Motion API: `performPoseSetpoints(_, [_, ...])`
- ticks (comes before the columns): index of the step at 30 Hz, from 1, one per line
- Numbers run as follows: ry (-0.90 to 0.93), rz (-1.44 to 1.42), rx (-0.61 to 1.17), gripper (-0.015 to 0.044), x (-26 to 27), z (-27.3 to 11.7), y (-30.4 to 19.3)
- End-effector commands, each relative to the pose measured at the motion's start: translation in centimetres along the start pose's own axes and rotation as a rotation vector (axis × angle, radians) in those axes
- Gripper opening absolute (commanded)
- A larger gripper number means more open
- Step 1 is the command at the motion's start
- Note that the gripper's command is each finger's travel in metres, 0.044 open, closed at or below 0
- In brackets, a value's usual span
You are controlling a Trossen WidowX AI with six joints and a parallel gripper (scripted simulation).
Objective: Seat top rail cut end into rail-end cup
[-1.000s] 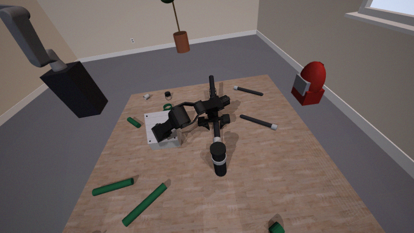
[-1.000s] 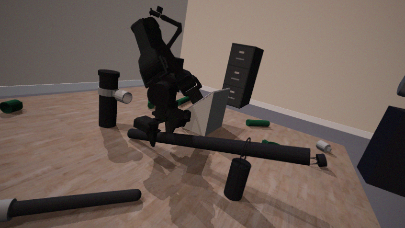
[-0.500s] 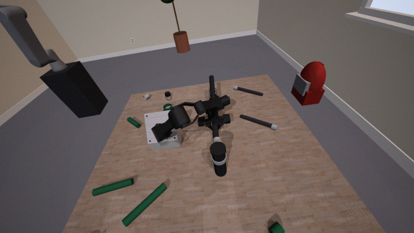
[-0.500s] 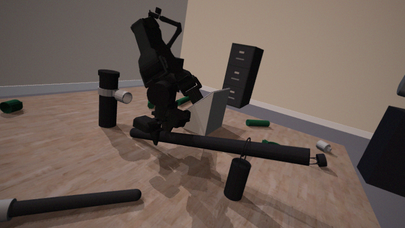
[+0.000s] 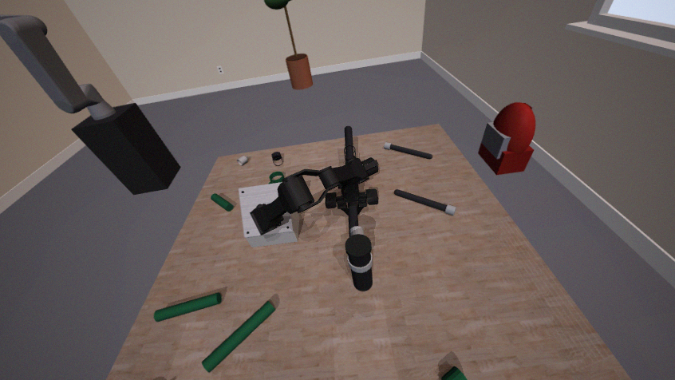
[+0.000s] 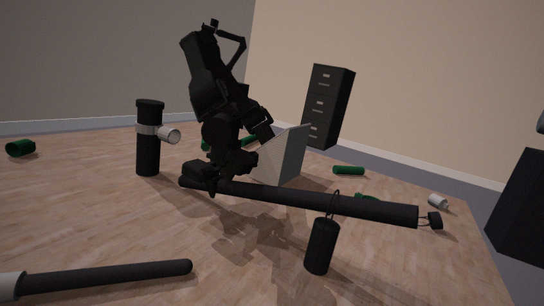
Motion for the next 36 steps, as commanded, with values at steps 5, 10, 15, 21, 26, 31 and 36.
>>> performPoseSetpoints(5, [-0.006,-0.013,0.068,0.0000,-0.3,-2.3,0.3])
performPoseSetpoints(10, [-0.009,-0.016,0.128,0.0000,-0.4,-3.9,0.3])
performPoseSetpoints(15, [-0.022,-0.020,0.188,0.0000,-0.6,-5.6,0.2])
performPoseSetpoints(21, [-0.045,-0.025,0.259,0.0000,-0.8,-7.7,0.1])
performPoseSetpoints(26, [-0.044,-0.025,0.264,0.0000,-0.8,-7.7,0.1])
performPoseSetpoints(31, [-0.032,-0.024,0.255,0.0000,-0.6,-7.2,0.1])
performPoseSetpoints(36, [-0.032,-0.024,0.255,0.0000,-0.6,-7.2,0.1])
Point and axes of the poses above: the point midway between the two fingers, 35 mm back from their tips, its own z axis out along the fingers, its own x axis across the jaws, y = z × x, the point moved 3 cm from there along -z, back along the fingers, and after that the axes turned 7 degrees about z, right-handed, at the moved point
